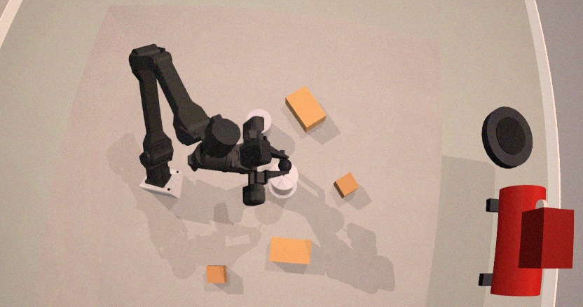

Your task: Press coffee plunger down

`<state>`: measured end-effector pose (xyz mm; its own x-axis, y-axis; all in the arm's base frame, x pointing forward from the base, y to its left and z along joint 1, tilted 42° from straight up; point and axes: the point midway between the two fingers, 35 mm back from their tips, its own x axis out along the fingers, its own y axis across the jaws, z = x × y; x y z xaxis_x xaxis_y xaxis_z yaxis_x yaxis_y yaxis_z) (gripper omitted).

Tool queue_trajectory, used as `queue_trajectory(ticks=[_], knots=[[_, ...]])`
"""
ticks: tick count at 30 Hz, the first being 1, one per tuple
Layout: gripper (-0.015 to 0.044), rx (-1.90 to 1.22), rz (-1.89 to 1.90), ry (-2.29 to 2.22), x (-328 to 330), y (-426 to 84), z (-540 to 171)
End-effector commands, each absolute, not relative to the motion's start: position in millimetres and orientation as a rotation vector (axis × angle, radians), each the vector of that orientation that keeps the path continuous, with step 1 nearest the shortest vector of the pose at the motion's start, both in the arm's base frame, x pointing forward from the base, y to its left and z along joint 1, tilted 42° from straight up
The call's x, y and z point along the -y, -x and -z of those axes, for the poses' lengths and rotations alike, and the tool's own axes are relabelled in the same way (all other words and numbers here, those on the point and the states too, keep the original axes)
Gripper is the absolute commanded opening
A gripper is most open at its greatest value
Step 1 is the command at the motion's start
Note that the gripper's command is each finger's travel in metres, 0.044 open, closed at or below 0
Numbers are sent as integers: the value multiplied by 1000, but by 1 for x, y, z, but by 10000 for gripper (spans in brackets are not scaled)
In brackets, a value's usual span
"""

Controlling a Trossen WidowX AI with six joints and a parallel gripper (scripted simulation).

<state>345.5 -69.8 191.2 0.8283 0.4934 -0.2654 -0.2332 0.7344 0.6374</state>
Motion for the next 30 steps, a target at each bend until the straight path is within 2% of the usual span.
queue_trajectory(ticks=[1,30], knots=[[125,-470,-418,-642,59,-345,-176],[125,-469,-417,-642,28,-348,-139]])
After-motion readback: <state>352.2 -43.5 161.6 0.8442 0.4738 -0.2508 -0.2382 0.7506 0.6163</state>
